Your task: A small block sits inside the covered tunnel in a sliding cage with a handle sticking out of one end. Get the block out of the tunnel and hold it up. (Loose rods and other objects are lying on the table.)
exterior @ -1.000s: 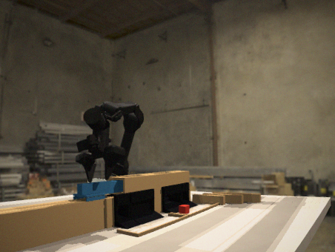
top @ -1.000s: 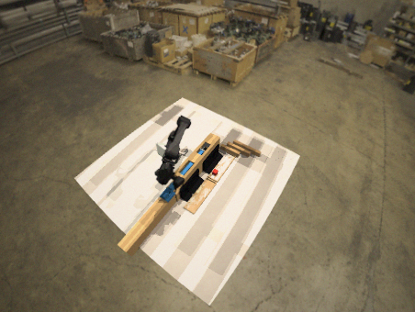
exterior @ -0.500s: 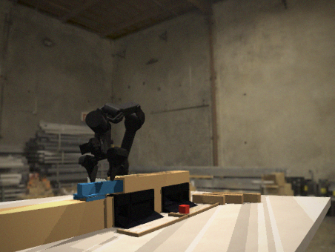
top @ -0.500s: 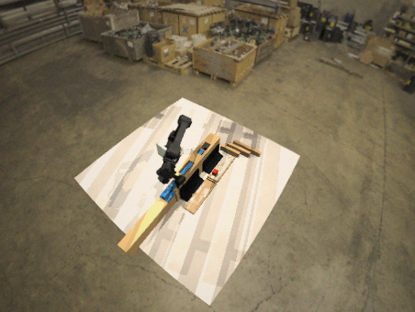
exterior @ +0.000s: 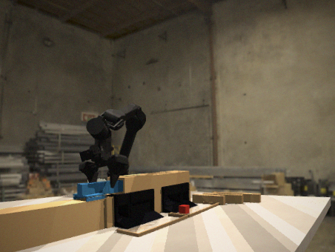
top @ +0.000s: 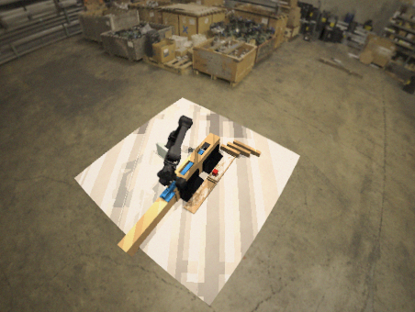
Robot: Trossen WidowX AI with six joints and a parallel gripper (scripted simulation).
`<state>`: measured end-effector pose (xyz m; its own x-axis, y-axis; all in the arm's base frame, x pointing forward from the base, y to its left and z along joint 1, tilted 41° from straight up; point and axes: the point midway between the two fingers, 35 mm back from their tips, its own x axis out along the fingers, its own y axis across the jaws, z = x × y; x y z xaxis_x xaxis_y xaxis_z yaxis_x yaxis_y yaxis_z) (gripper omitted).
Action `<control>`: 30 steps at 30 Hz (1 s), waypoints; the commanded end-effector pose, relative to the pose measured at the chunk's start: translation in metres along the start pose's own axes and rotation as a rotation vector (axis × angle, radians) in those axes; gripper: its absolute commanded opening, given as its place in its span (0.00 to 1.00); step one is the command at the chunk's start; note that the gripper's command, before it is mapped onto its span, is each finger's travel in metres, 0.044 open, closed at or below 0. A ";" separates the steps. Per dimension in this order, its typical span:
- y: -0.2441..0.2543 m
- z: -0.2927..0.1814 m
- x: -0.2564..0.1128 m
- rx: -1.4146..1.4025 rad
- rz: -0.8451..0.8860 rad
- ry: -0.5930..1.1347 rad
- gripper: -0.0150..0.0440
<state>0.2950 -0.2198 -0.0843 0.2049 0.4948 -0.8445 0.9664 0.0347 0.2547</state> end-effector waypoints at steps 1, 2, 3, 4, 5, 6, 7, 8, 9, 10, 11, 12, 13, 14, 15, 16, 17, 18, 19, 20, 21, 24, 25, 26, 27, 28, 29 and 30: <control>-0.001 -0.002 0.006 0.004 0.002 0.003 1.00; 0.000 0.000 0.002 0.000 0.000 0.000 0.96; 0.000 0.000 0.002 0.000 0.000 0.000 0.91; 0.000 0.000 0.002 0.000 0.000 0.000 0.87; 0.000 0.000 0.002 0.000 0.000 0.000 0.82; 0.000 0.000 0.002 0.000 0.000 0.000 0.78; 0.000 0.000 0.002 0.000 0.000 0.000 0.73; 0.000 0.000 0.002 0.000 0.000 0.000 0.69; 0.000 0.000 0.002 0.000 0.000 0.000 0.64; 0.000 0.000 0.002 0.000 0.000 0.000 0.60; 0.000 0.000 0.002 0.000 0.000 0.000 0.56; 0.000 0.000 0.002 0.000 0.000 0.000 0.51; 0.000 0.000 0.002 0.000 0.000 0.000 0.47; 0.000 0.000 0.002 0.000 0.000 0.000 0.42; 0.000 0.000 0.002 0.000 0.000 0.000 0.41; 0.000 0.000 0.002 0.000 0.000 0.000 0.40; 0.000 0.000 0.002 0.000 0.000 0.000 0.39; 0.000 0.000 0.002 0.000 0.000 0.000 0.38; 0.000 -0.001 0.002 0.000 0.000 0.000 0.33; 0.000 -0.002 0.002 0.000 0.000 0.000 0.29; 0.000 -0.003 0.002 0.000 0.000 0.001 0.25; 0.000 -0.010 0.002 0.002 0.001 0.002 0.25; 0.000 -0.013 0.002 0.002 0.001 0.002 0.25; 0.000 -0.016 0.003 0.003 0.001 0.003 0.25; -0.001 -0.019 0.003 0.003 0.001 0.003 0.25; -0.001 -0.022 0.003 0.004 0.001 0.004 0.25; -0.001 -0.025 0.003 0.004 0.002 0.004 0.25; -0.001 -0.027 0.004 0.005 0.002 0.005 0.25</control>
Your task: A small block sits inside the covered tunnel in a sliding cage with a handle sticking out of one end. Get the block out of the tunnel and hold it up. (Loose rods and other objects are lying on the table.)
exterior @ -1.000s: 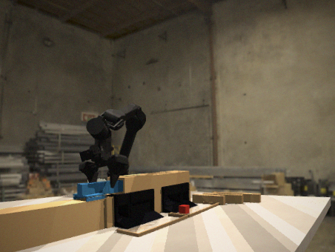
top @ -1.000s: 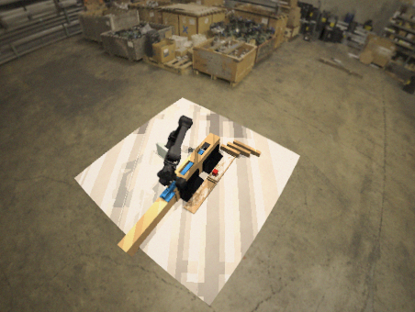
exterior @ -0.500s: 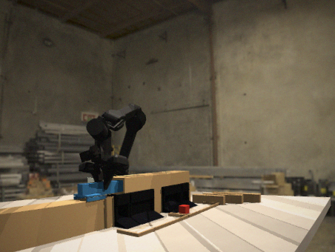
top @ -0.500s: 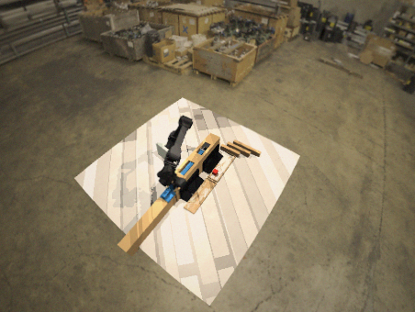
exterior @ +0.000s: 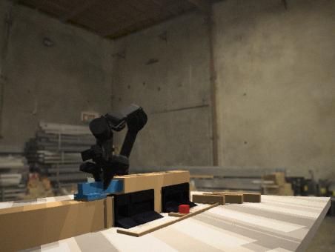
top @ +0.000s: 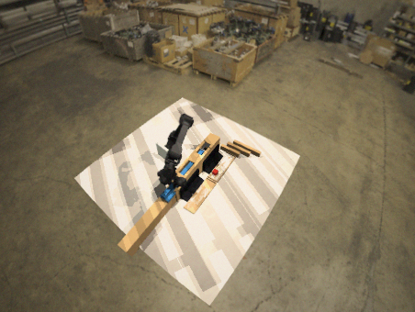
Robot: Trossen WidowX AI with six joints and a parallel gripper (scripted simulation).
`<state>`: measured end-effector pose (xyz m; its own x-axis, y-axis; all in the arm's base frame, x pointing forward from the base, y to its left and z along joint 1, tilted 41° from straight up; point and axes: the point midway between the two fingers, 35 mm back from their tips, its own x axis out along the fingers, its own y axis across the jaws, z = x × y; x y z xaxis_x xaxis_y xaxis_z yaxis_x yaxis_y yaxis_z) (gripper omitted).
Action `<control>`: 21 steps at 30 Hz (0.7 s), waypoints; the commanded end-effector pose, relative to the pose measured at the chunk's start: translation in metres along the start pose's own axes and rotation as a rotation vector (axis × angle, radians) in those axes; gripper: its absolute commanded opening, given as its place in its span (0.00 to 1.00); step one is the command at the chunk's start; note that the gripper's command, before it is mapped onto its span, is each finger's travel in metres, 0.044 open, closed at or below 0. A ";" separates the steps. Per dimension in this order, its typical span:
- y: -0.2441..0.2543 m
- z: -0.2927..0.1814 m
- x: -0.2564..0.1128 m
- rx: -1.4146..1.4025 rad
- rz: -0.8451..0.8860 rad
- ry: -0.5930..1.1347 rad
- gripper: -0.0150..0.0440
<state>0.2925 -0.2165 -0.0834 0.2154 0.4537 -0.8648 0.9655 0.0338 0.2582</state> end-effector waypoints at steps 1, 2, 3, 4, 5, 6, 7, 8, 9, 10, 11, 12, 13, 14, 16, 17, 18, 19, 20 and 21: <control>0.001 -0.025 0.002 0.006 -0.002 0.052 0.25; 0.001 -0.025 0.002 0.006 -0.002 0.052 0.25; 0.001 -0.025 0.002 0.006 -0.002 0.052 0.25; 0.001 -0.025 0.002 0.006 -0.002 0.052 0.25; 0.001 -0.025 0.002 0.006 -0.002 0.052 0.25; 0.001 -0.025 0.002 0.006 -0.002 0.052 0.25; 0.001 -0.025 0.002 0.006 -0.002 0.052 0.25; 0.001 -0.025 0.002 0.006 -0.002 0.052 0.25; 0.001 -0.025 0.002 0.006 -0.002 0.052 0.25; 0.000 -0.001 -0.001 -0.004 0.000 -0.020 0.30; 0.000 -0.001 -0.001 -0.004 0.000 -0.020 0.34; 0.000 -0.001 -0.001 -0.004 0.000 -0.020 0.39; 0.000 -0.001 -0.001 -0.004 0.000 -0.020 0.43; 0.000 -0.001 -0.001 -0.004 0.000 -0.020 0.48; 0.000 -0.001 -0.001 -0.004 0.000 -0.019 0.57; 0.001 0.000 -0.003 -0.004 0.000 -0.016 0.61; 0.001 0.000 -0.004 -0.003 0.000 -0.013 0.65; 0.002 0.002 -0.007 -0.003 -0.001 -0.008 0.70; 0.002 0.003 -0.010 -0.002 -0.001 -0.003 0.74; 0.003 0.004 -0.014 -0.001 -0.002 0.004 0.79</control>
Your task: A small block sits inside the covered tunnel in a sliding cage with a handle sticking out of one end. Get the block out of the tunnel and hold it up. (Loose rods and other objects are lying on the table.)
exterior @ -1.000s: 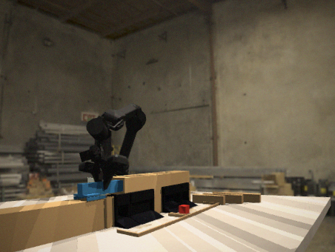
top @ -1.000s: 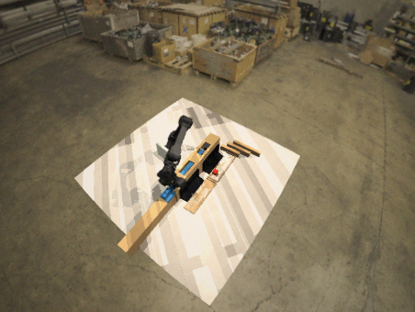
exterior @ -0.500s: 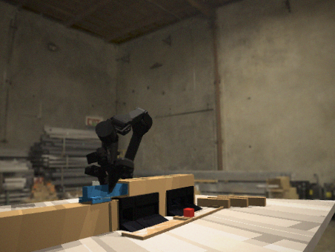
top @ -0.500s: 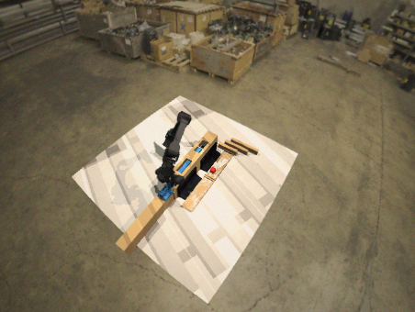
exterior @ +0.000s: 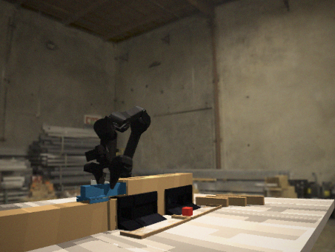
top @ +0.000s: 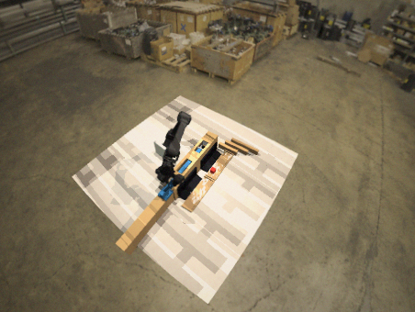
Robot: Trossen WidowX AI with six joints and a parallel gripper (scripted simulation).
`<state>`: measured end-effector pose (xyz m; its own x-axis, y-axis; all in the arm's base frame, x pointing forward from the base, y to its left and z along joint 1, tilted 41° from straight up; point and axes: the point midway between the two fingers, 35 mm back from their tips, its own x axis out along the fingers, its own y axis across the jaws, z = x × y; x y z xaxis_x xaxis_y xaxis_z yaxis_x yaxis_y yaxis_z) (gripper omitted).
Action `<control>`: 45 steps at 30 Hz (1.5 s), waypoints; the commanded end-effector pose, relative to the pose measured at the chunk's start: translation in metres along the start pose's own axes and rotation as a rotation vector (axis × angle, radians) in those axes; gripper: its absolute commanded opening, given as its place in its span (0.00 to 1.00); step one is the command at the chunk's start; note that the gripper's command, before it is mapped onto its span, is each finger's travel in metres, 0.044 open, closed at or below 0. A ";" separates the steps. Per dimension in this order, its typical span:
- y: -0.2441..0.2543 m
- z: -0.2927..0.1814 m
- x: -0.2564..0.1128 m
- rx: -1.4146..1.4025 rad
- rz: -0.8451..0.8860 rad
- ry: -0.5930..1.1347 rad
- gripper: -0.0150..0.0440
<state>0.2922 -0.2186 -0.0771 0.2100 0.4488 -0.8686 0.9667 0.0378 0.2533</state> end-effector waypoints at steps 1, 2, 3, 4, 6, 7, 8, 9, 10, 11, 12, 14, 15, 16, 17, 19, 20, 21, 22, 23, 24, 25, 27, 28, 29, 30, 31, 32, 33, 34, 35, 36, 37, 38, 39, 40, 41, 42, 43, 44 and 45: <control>0.003 0.007 -0.012 0.001 0.004 0.017 0.83; 0.004 0.009 -0.016 0.003 0.004 0.025 0.88; 0.005 0.010 -0.021 0.004 0.003 0.033 0.92; 0.005 0.011 -0.026 0.005 0.003 0.042 0.97; 0.005 0.008 -0.020 0.003 0.000 0.033 1.00; 0.005 0.010 -0.022 0.004 0.002 0.042 1.00; 0.006 0.011 -0.023 0.006 0.003 0.051 1.00; 0.006 0.012 -0.024 0.006 0.004 0.054 1.00; 0.006 0.012 -0.023 0.006 0.004 0.054 1.00; 0.006 0.012 -0.023 0.006 0.004 0.054 1.00; 0.006 0.012 -0.022 0.006 0.004 0.054 1.00; 0.005 0.011 -0.020 0.006 0.004 0.054 1.00; 0.005 0.011 -0.018 0.006 0.004 0.054 1.00; 0.005 0.010 -0.017 0.006 0.004 0.054 1.00; 0.005 0.010 -0.015 0.006 0.004 0.054 1.00; 0.004 0.009 -0.012 0.006 0.004 0.054 1.00; 0.004 0.009 -0.011 0.006 0.004 0.054 1.00; 0.004 0.009 -0.009 0.006 0.004 0.054 1.00; 0.004 0.008 -0.008 0.006 0.004 0.054 1.00; 0.003 0.008 -0.006 0.006 0.004 0.054 1.00; 0.003 0.007 -0.004 0.006 0.004 0.054 1.00; 0.003 0.007 -0.003 0.006 0.004 0.054 1.00; 0.002 0.006 0.000 0.006 0.005 0.055 1.00; 0.002 0.006 0.002 0.006 0.005 0.055 1.00; 0.002 0.005 0.003 0.006 0.005 0.055 1.00; 0.001 0.005 0.005 0.006 0.005 0.055 1.00; 0.001 0.004 0.006 0.006 0.005 0.055 1.00; 0.001 0.004 0.008 0.006 0.005 0.055 1.00; 0.000 0.004 0.009 0.006 0.005 0.055 1.00; 0.000 0.003 0.011 0.006 0.005 0.055 1.00; 0.000 0.003 0.012 0.006 0.005 0.055 1.00; 0.001 0.004 0.008 0.002 0.003 0.052 0.96; 0.001 0.004 0.008 0.002 0.003 0.052 0.91; 0.001 0.004 0.008 0.002 0.003 0.052 0.87; 0.001 0.004 0.008 0.002 0.003 0.052 0.82; 0.001 0.004 0.008 0.002 0.003 0.052 0.78; 0.001 0.004 0.008 0.002 0.003 0.052 0.73; 0.001 0.004 0.008 0.002 0.003 0.052 0.69; 0.001 0.004 0.008 0.002 0.003 0.052 0.64; 0.001 0.004 0.008 0.002 0.003 0.052 0.60; 0.001 0.004 0.008 0.002 0.003 0.052 0.56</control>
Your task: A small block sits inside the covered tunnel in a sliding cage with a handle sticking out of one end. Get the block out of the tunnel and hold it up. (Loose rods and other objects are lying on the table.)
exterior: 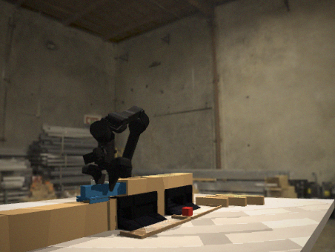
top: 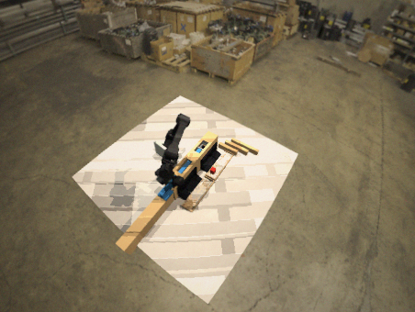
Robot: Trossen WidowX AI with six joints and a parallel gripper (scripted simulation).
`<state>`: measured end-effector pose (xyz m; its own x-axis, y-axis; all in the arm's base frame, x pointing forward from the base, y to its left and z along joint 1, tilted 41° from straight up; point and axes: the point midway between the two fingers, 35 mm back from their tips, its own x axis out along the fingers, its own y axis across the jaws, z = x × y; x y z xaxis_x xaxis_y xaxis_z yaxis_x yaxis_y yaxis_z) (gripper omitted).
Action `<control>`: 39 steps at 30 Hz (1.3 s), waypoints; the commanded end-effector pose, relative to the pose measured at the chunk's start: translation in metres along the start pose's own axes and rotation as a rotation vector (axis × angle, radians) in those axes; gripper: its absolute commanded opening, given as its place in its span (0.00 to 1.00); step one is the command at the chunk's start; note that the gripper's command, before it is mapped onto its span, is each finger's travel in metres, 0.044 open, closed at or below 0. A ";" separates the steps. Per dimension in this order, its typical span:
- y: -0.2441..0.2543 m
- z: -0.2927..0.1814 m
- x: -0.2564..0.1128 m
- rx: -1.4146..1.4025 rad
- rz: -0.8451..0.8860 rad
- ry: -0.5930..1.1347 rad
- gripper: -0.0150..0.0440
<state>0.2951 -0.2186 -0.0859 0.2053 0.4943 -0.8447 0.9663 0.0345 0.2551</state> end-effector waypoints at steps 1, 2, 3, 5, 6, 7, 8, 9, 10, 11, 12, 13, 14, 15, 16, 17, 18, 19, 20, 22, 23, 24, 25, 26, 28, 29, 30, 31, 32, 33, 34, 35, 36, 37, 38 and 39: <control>0.000 0.000 0.000 0.000 0.000 0.001 0.51; 0.000 0.000 0.000 0.000 0.000 0.001 0.47; 0.000 0.000 0.000 0.000 0.000 0.001 0.42; 0.000 0.000 0.000 0.000 0.000 0.001 0.37; 0.000 0.000 0.000 0.000 0.000 0.001 0.35; 0.000 0.000 0.000 0.000 0.000 0.001 0.34; 0.000 -0.001 0.000 0.000 0.000 0.001 0.30; 0.000 -0.002 -0.001 0.000 0.000 0.001 0.25; 0.000 -0.003 -0.001 0.000 0.000 0.001 0.25; 0.000 -0.005 -0.001 0.001 0.000 0.001 0.25; 0.001 -0.008 -0.001 0.001 0.000 0.002 0.25; 0.001 -0.011 -0.001 0.001 0.000 0.002 0.25; 0.001 -0.014 -0.002 0.001 0.000 0.002 0.25; 0.001 -0.017 -0.002 0.002 0.000 0.003 0.25; 0.001 -0.020 -0.002 0.002 0.000 0.003 0.25; 0.002 -0.023 -0.003 0.002 0.000 0.003 0.25; 0.002 -0.026 -0.003 0.003 0.000 0.004 0.25; 0.002 -0.030 -0.003 0.003 0.000 0.004 0.25; 0.002 -0.033 -0.003 0.003 0.000 0.004 0.25; 0.002 -0.039 -0.004 0.004 0.000 0.005 0.25; 0.001 -0.042 -0.004 0.004 0.001 0.006 0.25; 0.001 -0.046 -0.004 0.004 0.001 0.006 0.25; 0.001 -0.049 -0.004 0.005 0.001 0.006 0.25; 0.001 -0.052 -0.004 0.005 0.001 0.007 0.25; -0.002 -0.014 -0.006 -0.001 -0.004 -0.081 0.34; -0.002 -0.014 -0.006 -0.001 -0.004 -0.081 0.39; -0.002 -0.014 -0.006 -0.001 -0.004 -0.081 0.43; -0.002 -0.014 -0.006 -0.001 -0.004 -0.081 0.48; -0.002 -0.014 -0.006 -0.001 -0.004 -0.081 0.52; -0.002 -0.014 -0.007 -0.001 -0.004 -0.080 0.57; -0.001 -0.014 -0.009 -0.001 -0.004 -0.077 0.61; -0.001 -0.013 -0.010 0.000 -0.005 -0.072 0.65; 0.000 -0.012 -0.013 0.000 -0.005 -0.067 0.70; 0.000 -0.011 -0.016 0.000 -0.005 -0.060 0.74; 0.001 -0.010 -0.020 0.001 -0.004 -0.051 0.79; 0.002 -0.009 -0.025 0.002 -0.004 -0.041 0.83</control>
<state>0.2904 -0.2150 -0.0658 0.2039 0.4443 -0.8724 0.9685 0.0388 0.2461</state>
